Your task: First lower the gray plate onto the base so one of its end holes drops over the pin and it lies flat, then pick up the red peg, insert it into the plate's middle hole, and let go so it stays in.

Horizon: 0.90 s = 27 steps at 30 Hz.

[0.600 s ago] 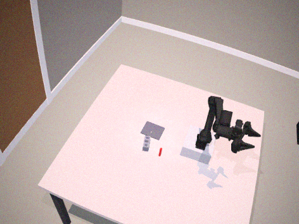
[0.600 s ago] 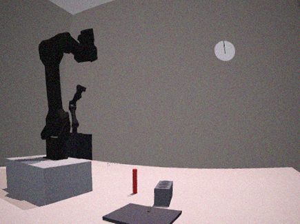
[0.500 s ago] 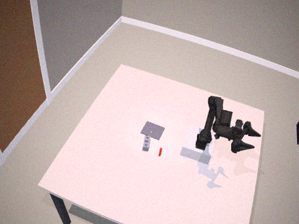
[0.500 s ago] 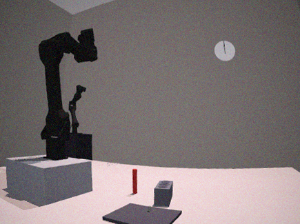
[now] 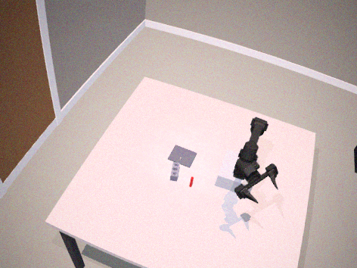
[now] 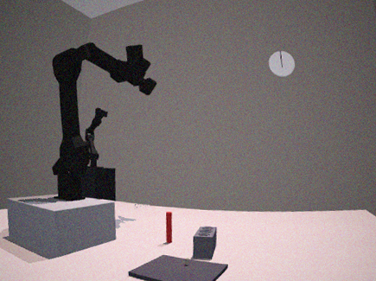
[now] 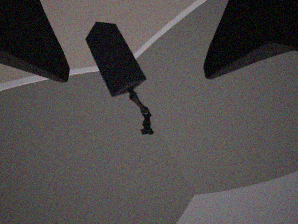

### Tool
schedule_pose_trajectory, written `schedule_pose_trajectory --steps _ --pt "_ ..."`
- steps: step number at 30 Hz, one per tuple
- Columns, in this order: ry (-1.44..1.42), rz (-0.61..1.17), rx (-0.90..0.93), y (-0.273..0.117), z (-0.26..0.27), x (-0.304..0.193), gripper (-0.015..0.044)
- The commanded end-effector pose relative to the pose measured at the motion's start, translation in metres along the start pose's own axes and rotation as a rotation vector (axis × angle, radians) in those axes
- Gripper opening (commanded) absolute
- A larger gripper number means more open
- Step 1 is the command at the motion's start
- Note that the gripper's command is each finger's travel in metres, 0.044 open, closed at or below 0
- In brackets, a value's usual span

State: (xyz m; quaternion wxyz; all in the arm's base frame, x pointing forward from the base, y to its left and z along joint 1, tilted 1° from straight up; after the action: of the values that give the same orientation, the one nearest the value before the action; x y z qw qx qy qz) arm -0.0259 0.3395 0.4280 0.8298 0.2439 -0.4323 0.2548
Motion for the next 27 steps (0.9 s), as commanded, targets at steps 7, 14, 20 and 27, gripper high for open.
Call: schedule_pose_trajectory --steps 7,14,20,27 --pt "0.373 -0.123 -0.502 -0.062 -0.113 0.017 0.044" --pt "0.685 -0.272 -0.858 -0.136 -0.18 0.015 0.044" --pt "0.95 -0.442 -1.135 -0.212 -0.217 0.004 0.044" --pt "1.272 -0.688 -1.449 -0.306 -0.237 -0.021 0.044"
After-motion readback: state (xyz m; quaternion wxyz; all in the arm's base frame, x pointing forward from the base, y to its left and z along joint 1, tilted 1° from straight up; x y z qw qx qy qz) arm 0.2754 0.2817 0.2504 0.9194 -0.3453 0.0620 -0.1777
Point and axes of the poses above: the point midway between the two fingers, 35 mm back from their tips, its own y axis out along the fingers, its own z axis across the jaws, x = y × z, the point moved 7 cm from there along -y, back along the fingers, and after that the axes turned 4 degrees about y, right-handed, at the moved point
